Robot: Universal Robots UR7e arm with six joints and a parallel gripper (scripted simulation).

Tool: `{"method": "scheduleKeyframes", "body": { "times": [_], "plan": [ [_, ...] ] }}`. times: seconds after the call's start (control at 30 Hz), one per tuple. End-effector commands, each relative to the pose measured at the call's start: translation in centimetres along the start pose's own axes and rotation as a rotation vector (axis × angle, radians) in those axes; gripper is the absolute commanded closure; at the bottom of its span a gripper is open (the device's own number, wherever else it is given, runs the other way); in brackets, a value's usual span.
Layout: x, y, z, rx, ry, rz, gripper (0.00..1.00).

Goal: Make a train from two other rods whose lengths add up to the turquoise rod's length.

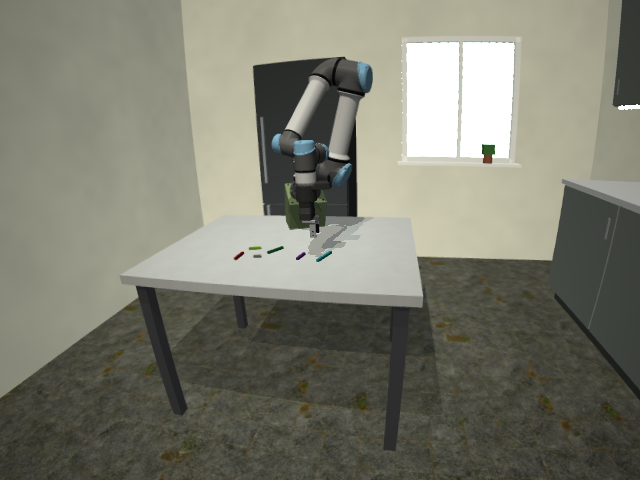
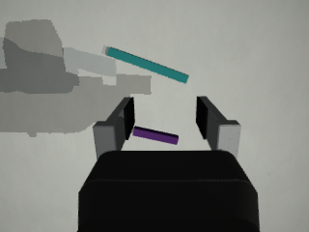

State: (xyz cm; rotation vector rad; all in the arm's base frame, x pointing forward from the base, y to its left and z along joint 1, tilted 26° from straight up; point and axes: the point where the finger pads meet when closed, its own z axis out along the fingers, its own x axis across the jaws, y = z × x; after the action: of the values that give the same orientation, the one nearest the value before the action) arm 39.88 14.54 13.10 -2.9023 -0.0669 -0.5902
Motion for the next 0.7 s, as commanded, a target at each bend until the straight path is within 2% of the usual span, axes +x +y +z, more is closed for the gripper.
{"method": "scheduleKeyframes", "body": {
  "times": [0.0,0.23,0.3,0.5,0.67],
  "plan": [
    [0.9,3.5,0.8,-0.003,-0.008,-0.025,0.0],
    [1.7,11.0,2.0,-0.003,-0.017,-0.075,0.0],
    [1.7,11.0,2.0,-0.003,-0.017,-0.075,0.0],
    [1.5,17.8,2.6,0.001,-0.01,-0.115,0.0],
    [0.8,21.8,2.8,0.004,0.0,-0.138,0.0]
  ]
}}
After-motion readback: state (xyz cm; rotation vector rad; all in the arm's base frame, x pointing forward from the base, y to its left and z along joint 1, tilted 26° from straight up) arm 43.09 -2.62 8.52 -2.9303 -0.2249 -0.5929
